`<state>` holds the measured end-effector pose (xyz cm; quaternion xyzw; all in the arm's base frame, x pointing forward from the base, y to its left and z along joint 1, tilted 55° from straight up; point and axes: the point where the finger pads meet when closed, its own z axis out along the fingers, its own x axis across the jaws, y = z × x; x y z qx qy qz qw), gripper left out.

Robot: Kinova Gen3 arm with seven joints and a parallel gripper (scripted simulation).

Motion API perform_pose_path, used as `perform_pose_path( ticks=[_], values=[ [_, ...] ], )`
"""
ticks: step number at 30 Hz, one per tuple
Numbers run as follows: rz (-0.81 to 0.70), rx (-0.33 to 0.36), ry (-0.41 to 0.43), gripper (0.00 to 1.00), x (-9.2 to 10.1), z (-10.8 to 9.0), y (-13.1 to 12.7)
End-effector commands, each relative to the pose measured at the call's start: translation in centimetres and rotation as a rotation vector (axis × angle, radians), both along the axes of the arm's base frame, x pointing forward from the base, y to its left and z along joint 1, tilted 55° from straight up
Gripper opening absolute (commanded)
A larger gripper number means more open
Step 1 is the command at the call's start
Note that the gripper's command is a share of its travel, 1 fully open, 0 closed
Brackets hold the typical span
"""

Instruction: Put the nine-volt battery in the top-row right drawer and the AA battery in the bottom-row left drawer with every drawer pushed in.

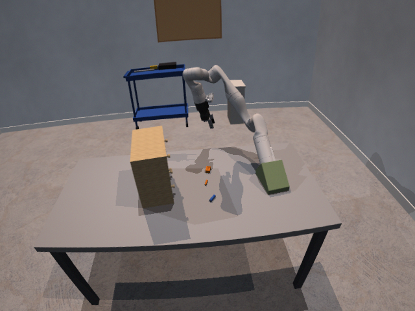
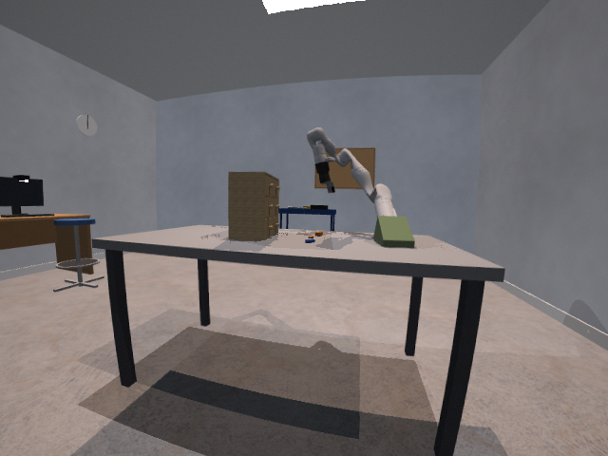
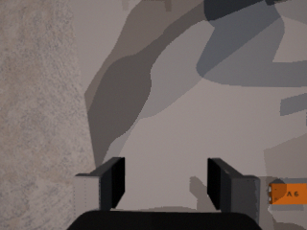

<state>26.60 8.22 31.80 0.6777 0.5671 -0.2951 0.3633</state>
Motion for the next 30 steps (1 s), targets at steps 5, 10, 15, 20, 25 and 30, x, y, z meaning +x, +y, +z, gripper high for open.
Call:
perform_pose_path(
  ticks=[5, 10, 15, 20, 25, 30],
  values=[
    [0.01, -0.001, 0.005, 1.0, 0.1, -0.2, 0.5],
    [0.041, 0.002, 0.012, 1.0, 0.5, -0.4, 2.3],
    [0.041, 0.002, 0.012, 1.0, 0.5, -0.4, 2.3],
    [0.071, 0.005, 0.017, 1.0, 0.8, -0.5, 4.0],
    [0.071, 0.005, 0.017, 1.0, 0.8, -0.5, 4.0],
    [0.101, 0.007, 0.023, 1.0, 1.1, -0.7, 5.8]
  ],
)
